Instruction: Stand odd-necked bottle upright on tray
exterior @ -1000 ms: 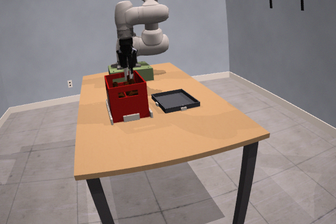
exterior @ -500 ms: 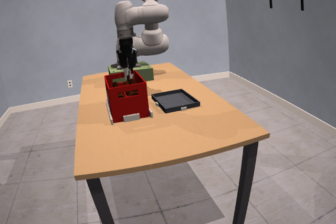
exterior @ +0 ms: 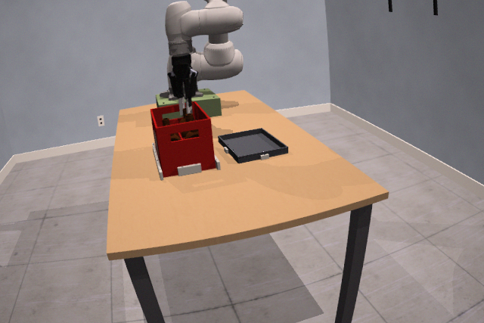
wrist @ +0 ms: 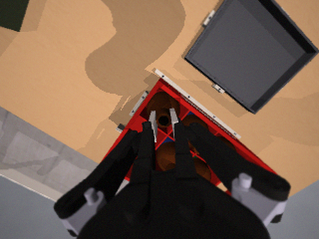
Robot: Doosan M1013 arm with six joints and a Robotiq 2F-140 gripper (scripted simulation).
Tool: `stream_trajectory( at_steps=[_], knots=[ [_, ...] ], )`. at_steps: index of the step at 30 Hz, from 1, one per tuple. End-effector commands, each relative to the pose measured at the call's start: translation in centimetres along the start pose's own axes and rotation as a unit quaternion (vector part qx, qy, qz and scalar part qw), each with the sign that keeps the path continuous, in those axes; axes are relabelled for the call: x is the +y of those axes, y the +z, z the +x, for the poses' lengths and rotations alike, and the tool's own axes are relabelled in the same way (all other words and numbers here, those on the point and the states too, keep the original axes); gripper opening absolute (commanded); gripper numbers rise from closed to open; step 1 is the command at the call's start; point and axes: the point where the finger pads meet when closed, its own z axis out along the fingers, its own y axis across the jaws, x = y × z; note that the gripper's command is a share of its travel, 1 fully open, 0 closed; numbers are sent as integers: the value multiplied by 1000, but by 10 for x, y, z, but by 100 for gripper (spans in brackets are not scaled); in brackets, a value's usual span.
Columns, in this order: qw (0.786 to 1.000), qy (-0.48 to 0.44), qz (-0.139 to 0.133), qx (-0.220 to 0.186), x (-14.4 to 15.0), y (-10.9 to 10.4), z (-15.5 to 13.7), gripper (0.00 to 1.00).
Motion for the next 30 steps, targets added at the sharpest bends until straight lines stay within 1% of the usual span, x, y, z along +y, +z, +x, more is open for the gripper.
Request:
stream_trajectory(
  at_steps=[1, 11, 12, 30],
  knots=[
    [1000, 1, -1, 2, 2, 3, 3, 0],
    [1000, 1, -1, 2, 2, 3, 3, 0],
    [1000, 1, -1, 2, 2, 3, 3, 38],
    [1000, 1, -1, 2, 2, 3, 3, 38]
  ],
)
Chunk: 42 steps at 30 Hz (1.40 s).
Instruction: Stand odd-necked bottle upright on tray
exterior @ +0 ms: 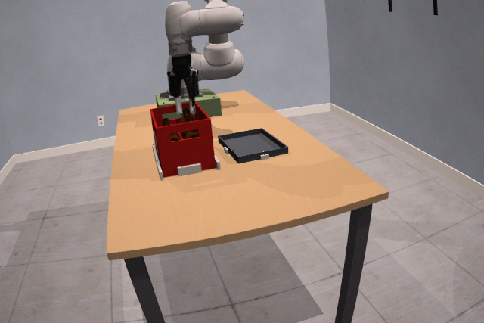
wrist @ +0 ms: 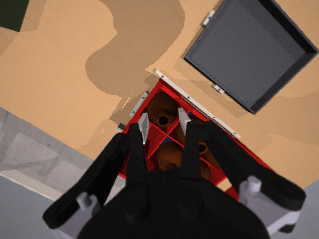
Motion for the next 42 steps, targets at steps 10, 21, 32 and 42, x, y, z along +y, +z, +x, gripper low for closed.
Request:
stream_trajectory(
  at_steps=[10, 21, 32, 42],
  knots=[
    [1000, 1, -1, 2, 2, 3, 3, 38],
    [1000, 1, -1, 2, 2, 1, 3, 38],
    [1000, 1, -1, 2, 2, -14, 3, 38],
    [1000, 1, -1, 2, 2, -42, 3, 38]
  ],
)
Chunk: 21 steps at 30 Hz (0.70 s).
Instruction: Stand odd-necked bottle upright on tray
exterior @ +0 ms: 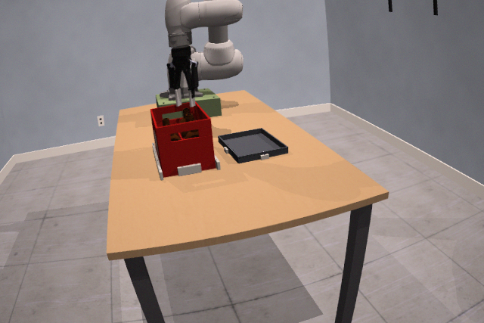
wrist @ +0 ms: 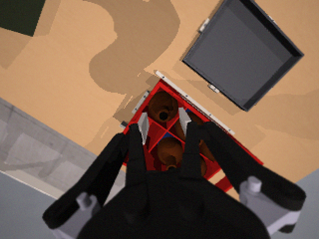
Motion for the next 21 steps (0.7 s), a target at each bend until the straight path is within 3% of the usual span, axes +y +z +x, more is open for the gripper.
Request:
stream_trajectory(
  at_steps=[1, 11, 21],
  knots=[
    [1000, 2, -2, 0, 2, -14, 1, 38],
    [1000, 2, -2, 0, 2, -45, 1, 38],
    [1000, 2, -2, 0, 2, -53, 1, 38]
  ],
)
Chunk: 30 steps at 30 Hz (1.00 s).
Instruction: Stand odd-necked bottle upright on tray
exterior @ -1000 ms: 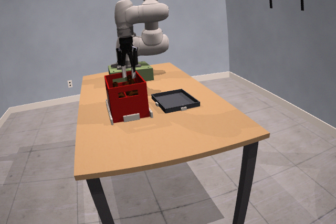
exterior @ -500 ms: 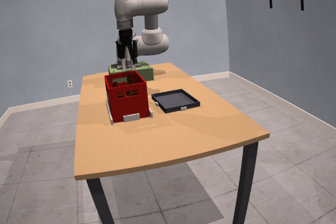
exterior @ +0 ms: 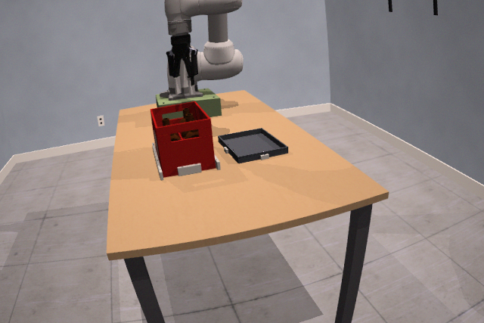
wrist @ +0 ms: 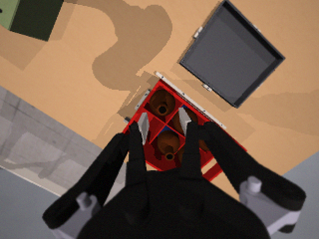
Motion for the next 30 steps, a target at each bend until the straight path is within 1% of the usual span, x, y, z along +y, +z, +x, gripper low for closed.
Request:
stream_trajectory(
  at_steps=[1, 4, 5, 30],
  knots=[
    [1000, 3, -1, 0, 0, -5, -1, 38],
    [1000, 3, -1, 0, 0, -5, -1, 38],
    [1000, 3, -1, 0, 0, -5, -1, 0],
    [1000, 3, -1, 0, 0, -5, -1, 0]
  ],
)
